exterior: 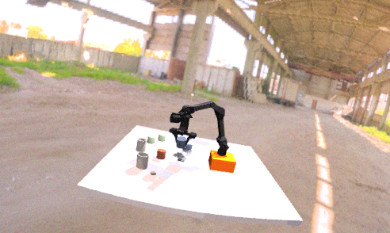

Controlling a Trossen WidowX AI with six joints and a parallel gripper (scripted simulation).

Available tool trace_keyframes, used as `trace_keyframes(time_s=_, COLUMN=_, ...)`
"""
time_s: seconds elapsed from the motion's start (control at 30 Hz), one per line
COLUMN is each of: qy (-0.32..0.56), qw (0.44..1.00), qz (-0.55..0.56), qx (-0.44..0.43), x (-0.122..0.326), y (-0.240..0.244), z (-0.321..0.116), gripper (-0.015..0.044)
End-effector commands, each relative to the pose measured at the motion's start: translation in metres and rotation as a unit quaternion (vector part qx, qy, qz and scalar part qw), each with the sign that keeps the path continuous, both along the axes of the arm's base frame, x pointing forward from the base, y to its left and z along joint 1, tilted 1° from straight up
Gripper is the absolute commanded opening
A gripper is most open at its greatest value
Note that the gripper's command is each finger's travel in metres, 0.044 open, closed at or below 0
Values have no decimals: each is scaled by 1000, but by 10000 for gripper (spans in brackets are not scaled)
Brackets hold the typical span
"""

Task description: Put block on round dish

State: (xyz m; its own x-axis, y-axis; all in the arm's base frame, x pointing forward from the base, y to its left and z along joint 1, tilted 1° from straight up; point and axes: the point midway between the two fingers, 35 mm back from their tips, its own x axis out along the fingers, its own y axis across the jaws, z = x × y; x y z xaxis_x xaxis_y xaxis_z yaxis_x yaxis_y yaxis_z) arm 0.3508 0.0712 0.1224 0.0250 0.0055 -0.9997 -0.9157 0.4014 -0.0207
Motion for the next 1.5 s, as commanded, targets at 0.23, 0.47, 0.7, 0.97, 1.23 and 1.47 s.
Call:
trace_keyframes(time_s=0.23, qy=-2, qw=1000, qz=0, qx=0, x=0, y=0, z=0, gripper=0)
trace_keyframes(time_s=0.47, qy=-2, qw=1000, qz=0, qx=0, x=0, y=0, z=0, gripper=0)
trace_keyframes(time_s=0.7, qy=-2, qw=1000, qz=0, qx=0, x=0, y=0, z=0, gripper=0)
trace_keyframes(time_s=0.97, qy=-2, qw=1000, qz=0, qx=0, x=0, y=0, z=0, gripper=0)
trace_keyframes(time_s=1.23, qy=-2, qw=1000, qz=0, qx=0, x=0, y=0, z=0, gripper=0)
trace_keyframes(time_s=1.47, qy=-2, qw=1000, qz=0, qx=1, x=-2, y=10, z=-6, gripper=0)
